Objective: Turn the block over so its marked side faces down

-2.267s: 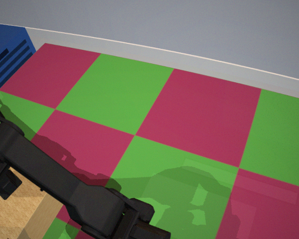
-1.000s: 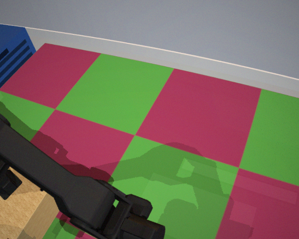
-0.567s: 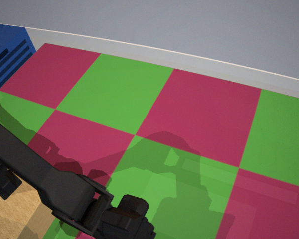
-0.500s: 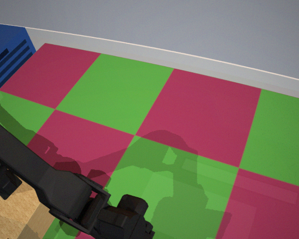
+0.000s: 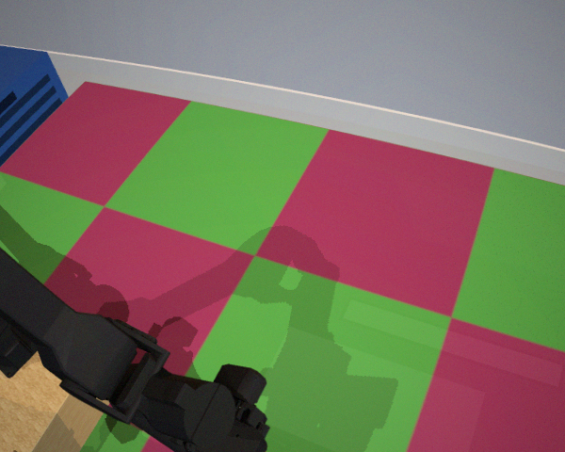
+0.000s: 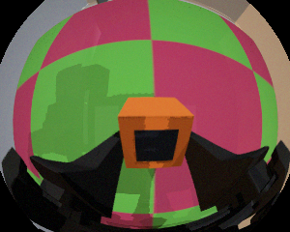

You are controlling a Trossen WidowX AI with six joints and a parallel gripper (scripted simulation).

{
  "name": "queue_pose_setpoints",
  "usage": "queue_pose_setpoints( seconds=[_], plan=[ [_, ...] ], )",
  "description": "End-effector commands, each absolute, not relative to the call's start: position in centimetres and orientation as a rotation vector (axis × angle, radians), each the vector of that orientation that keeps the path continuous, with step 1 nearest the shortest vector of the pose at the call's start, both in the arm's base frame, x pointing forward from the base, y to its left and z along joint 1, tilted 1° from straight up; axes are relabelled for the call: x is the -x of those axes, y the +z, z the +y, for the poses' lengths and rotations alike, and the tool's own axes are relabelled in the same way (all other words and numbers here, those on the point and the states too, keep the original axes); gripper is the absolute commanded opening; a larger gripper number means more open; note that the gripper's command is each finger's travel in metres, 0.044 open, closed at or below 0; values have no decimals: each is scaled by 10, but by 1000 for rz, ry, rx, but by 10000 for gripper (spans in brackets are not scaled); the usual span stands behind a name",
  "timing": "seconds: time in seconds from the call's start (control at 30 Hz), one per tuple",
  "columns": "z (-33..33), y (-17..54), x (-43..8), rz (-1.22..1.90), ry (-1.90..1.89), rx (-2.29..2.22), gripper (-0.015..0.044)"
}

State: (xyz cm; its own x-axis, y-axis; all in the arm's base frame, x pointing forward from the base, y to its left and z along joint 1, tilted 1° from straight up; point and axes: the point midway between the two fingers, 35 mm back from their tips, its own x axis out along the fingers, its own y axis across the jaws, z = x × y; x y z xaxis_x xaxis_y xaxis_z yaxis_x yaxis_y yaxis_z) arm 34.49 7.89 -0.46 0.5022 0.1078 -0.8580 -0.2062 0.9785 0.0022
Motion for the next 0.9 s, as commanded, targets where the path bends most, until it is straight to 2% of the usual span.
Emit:
queue_pose_setpoints(
  seconds=[0.0, 0.87],
  plan=[
    [78, 0, -346, 998, 189, 109, 0],
    [81, -37, -358, 665, 200, 74, 0]
  ],
)
